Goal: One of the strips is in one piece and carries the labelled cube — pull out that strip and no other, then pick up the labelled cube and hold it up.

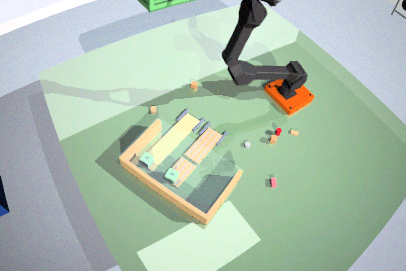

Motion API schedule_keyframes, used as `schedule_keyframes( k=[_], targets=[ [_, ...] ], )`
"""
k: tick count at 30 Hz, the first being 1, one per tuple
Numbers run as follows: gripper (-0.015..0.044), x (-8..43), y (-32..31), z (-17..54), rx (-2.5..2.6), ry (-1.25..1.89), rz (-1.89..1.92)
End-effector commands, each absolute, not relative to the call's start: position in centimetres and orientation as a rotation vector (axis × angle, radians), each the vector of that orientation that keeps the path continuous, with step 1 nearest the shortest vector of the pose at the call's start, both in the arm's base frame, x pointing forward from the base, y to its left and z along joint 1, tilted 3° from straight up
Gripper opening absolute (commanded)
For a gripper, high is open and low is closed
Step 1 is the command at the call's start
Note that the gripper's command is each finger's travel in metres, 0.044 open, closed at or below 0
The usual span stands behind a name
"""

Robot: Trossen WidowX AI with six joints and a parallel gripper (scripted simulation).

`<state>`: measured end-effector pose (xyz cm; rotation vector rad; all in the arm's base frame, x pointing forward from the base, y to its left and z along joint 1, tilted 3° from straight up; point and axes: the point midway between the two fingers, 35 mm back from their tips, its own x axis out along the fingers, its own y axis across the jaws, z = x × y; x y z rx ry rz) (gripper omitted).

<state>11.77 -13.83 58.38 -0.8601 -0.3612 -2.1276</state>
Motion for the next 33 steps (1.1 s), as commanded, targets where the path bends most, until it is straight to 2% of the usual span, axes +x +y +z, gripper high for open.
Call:
schedule_keyframes(
  k=[1, 11, 20, 26, 33],
  targets=[
    [0.0400, 11.6, -13.8, 58.4, -0.862, -0.363, -2.134],
    [0.0400, 1.0, -11.1, 59.1, -0.953, -0.371, -2.554],
    [0.0400, -8.0, -1.7, 57.3, -1.071, -0.341, -3.134],
    [0.0400, -9.3, 6.5, 54.8, -1.136, -0.314, -3.527],
    [0.0400, -5.9, 15.3, 50.7, -1.187, -0.316, -3.989]
  ],
)
